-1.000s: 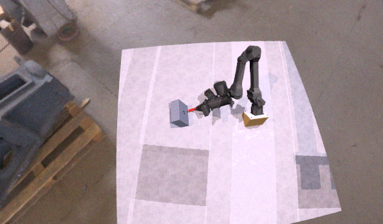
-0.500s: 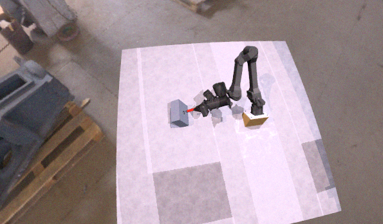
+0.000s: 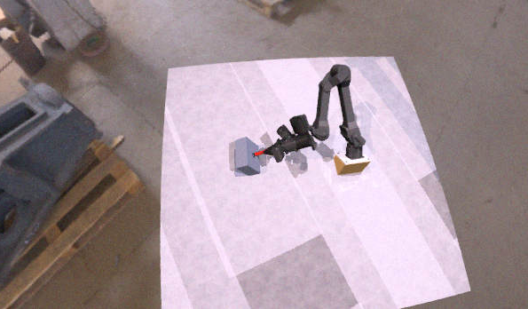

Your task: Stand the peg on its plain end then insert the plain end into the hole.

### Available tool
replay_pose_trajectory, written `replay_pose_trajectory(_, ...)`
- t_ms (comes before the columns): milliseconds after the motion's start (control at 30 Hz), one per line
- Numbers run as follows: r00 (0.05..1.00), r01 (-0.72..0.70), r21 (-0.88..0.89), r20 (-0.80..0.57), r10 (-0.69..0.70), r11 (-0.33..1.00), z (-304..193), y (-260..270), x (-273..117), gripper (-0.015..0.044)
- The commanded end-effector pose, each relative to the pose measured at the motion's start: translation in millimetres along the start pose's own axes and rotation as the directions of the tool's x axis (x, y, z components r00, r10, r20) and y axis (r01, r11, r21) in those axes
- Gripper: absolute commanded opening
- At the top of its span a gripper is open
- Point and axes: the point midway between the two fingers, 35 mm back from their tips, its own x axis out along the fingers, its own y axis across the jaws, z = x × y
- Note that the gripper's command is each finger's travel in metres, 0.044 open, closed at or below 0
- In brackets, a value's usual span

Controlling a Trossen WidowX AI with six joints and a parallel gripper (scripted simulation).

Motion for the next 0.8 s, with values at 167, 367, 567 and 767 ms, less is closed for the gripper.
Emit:
replay_pose_trajectory(167,1.000,0.000,0.001,0.000,0.000,1.000,0.1,-0.4,-1.2,0.0000)
replay_pose_trajectory(367,1.000,0.000,0.001,0.000,0.000,1.000,0.1,-0.4,-1.2,0.0000)
replay_pose_trajectory(567,1.000,0.000,0.001,0.000,0.000,1.000,-0.5,0.3,0.4,0.0000)
replay_pose_trajectory(767,1.000,0.000,0.001,0.000,0.000,1.000,-1.2,0.8,2.0,0.0000)
